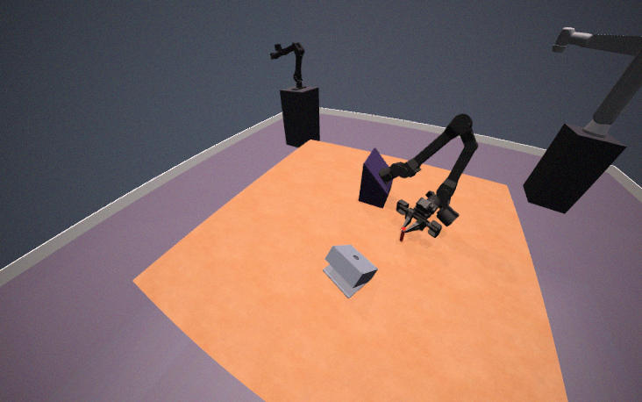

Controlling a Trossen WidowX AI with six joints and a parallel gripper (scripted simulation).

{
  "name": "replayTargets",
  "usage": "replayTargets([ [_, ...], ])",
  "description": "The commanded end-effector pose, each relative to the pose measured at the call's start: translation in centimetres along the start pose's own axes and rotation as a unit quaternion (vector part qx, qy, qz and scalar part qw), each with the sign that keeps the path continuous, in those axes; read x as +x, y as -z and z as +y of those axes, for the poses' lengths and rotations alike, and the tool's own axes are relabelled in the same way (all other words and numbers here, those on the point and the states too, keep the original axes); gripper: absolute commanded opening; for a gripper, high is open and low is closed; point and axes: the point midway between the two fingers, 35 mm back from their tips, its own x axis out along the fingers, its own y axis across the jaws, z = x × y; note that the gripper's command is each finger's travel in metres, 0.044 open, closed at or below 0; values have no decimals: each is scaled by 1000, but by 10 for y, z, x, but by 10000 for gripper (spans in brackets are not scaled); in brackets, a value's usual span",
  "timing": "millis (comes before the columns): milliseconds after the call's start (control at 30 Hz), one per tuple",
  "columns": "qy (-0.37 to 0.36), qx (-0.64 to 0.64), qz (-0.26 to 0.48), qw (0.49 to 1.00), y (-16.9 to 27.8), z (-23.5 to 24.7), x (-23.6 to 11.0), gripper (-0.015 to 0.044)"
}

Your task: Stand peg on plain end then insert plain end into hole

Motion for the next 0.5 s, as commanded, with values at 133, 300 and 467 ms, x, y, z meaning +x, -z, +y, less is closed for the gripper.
replayTargets([
  [133, 0, 0, 0, 1000, 2, 0, 0, 49],
  [300, 0, -1, -1, 1000, 2, 0, -1, 49],
  [467, 0, -1, -3, 1000, 3, 0, -2, 49],
])
